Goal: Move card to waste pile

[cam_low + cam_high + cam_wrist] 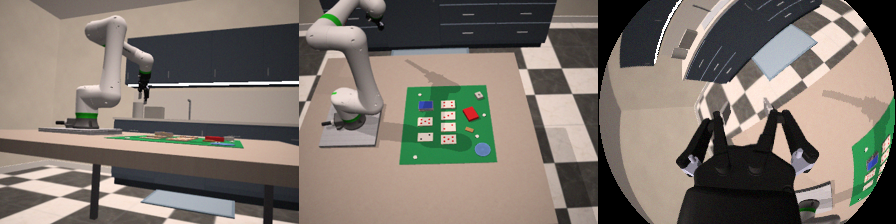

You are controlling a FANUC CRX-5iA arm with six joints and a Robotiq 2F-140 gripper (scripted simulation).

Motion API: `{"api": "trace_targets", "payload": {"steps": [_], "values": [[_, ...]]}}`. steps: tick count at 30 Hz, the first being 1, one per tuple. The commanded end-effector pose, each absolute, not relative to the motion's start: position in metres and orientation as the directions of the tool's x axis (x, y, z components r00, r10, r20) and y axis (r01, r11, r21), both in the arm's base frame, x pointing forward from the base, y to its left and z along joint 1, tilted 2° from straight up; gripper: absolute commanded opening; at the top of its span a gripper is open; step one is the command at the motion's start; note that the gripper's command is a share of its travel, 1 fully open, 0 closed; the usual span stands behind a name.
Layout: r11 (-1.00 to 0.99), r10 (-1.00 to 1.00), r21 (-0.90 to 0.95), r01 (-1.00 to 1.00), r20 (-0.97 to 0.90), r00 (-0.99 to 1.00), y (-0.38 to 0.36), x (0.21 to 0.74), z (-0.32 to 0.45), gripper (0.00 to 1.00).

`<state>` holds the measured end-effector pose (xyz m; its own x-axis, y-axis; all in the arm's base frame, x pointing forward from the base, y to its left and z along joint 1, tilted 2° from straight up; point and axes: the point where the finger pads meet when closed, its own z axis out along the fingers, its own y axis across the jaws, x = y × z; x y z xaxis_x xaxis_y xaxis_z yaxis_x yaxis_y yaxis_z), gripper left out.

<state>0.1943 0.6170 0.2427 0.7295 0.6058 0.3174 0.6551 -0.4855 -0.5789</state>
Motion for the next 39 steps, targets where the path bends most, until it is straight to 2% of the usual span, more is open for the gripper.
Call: {"api": "trace_targets", "payload": {"steps": [1,17,18,22,26,30,32,34,35,38,39], "values": [[-0.485,0.606,-0.579,0.655,0.318,0.729,0.617,0.194,0.243,0.51],[-0.485,0.606,-0.579,0.655,0.318,0.729,0.617,0.194,0.243,0.51],[-0.486,0.605,-0.579,0.655,0.318,0.730,0.617,0.195,0.243,1.00],[-0.558,0.572,-0.547,0.624,0.291,0.767,0.588,0.236,0.226,1.00],[-0.764,0.436,-0.431,0.480,0.203,0.877,0.532,0.291,0.200,1.00],[-0.764,0.436,-0.431,0.480,0.203,0.877,0.493,0.329,0.184,1.00],[-0.821,0.381,-0.387,0.420,0.175,0.908,0.467,0.346,0.175,1.00],[-0.821,0.381,-0.387,0.420,0.175,0.908,0.467,0.346,0.175,1.00],[-0.872,0.320,-0.340,0.351,0.146,0.936,0.427,0.371,0.162,1.00],[-0.872,0.320,-0.340,0.351,0.146,0.936,0.398,0.392,0.153,1.00],[-0.916,0.253,-0.290,0.277,0.118,0.960,0.380,0.396,0.149,1.00]]}}
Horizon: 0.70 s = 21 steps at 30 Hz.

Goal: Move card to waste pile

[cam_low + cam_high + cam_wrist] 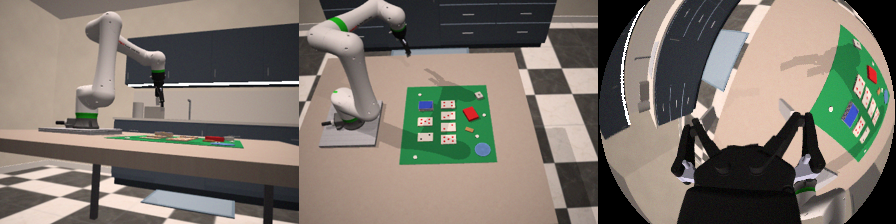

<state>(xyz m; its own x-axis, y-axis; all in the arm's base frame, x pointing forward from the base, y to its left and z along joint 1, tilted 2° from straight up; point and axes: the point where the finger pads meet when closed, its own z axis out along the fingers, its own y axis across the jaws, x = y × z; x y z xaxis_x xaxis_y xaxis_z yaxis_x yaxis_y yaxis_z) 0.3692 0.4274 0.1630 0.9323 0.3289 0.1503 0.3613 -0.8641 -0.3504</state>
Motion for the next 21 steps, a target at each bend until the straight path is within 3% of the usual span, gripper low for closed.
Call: {"api": "trace_targets", "payload": {"steps": [1,10,12,13,21], "values": [[-0.916,0.253,-0.290,0.277,0.118,0.960,0.367,0.404,0.146,1.00],[-0.989,0.050,-0.140,0.056,0.045,0.998,0.232,0.445,0.115,1.00],[-0.989,0.050,-0.140,0.056,0.045,0.998,0.232,0.445,0.115,1.00],[-0.995,-0.010,-0.096,-0.007,0.027,1.000,0.186,0.452,0.107,1.00],[-0.988,-0.155,0.010,-0.155,-0.012,0.988,0.072,0.454,0.092,1.00]]}}
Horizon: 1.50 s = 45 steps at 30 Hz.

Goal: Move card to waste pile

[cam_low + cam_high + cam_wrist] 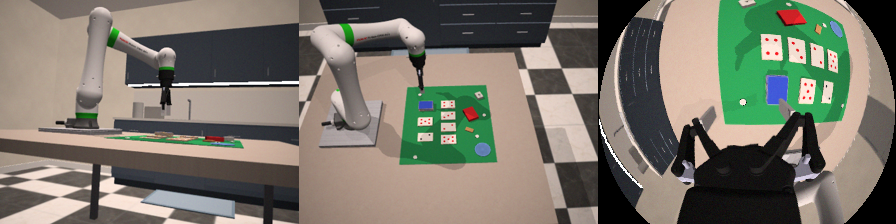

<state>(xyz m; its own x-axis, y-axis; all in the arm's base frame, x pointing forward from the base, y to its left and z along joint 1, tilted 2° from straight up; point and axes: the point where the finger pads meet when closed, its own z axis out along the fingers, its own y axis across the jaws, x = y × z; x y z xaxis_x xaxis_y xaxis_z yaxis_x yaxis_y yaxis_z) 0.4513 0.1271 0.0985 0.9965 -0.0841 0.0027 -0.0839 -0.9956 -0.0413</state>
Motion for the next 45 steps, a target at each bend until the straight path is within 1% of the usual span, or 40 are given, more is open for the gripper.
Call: {"api": "trace_targets", "payload": {"steps": [1,3,18,19,30,45], "values": [[-0.986,-0.167,0.019,-0.166,-0.015,0.986,0.056,0.453,0.090,1.00],[-0.985,-0.172,0.023,-0.172,-0.016,0.985,0.038,0.453,0.087,1.00],[-0.985,-0.172,0.023,-0.172,-0.016,0.985,0.038,0.453,0.087,1.00],[-0.985,-0.172,0.023,-0.172,-0.016,0.985,0.038,0.453,0.087,0.50],[-0.985,-0.172,0.023,-0.172,-0.016,0.985,0.038,0.453,0.083,0.50],[-0.985,-0.172,0.023,-0.172,-0.016,0.985,0.037,0.453,0.059,0.50]]}}
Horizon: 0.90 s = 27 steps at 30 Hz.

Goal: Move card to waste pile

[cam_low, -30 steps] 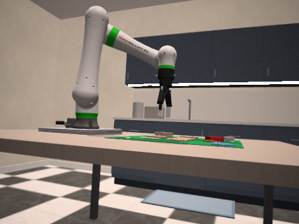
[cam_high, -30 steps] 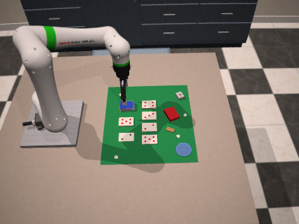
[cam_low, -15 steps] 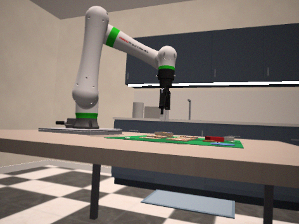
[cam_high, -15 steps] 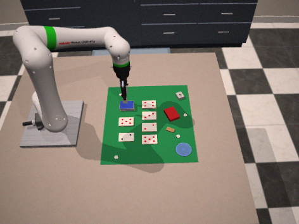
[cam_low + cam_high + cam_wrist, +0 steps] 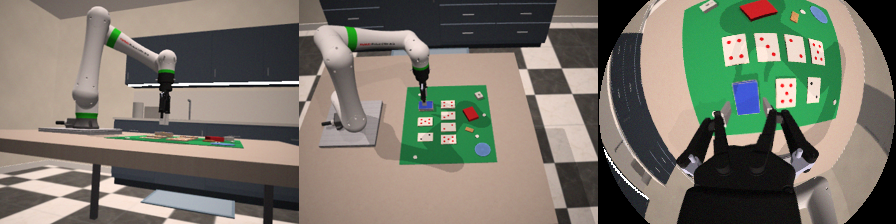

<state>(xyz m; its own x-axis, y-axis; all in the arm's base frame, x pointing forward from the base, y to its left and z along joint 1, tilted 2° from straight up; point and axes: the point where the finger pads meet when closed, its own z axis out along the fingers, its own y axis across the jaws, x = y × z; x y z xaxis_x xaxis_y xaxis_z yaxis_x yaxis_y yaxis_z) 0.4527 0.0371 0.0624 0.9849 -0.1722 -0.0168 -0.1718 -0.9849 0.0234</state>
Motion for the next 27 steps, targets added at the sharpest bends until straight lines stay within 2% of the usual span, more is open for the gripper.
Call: {"api": "trace_targets", "payload": {"steps": [1,27], "values": [[-0.985,-0.172,0.023,-0.172,-0.016,0.985,0.037,0.453,0.057,0.50],[-0.985,-0.172,0.023,-0.172,-0.016,0.985,0.037,0.452,0.034,0.50]]}}
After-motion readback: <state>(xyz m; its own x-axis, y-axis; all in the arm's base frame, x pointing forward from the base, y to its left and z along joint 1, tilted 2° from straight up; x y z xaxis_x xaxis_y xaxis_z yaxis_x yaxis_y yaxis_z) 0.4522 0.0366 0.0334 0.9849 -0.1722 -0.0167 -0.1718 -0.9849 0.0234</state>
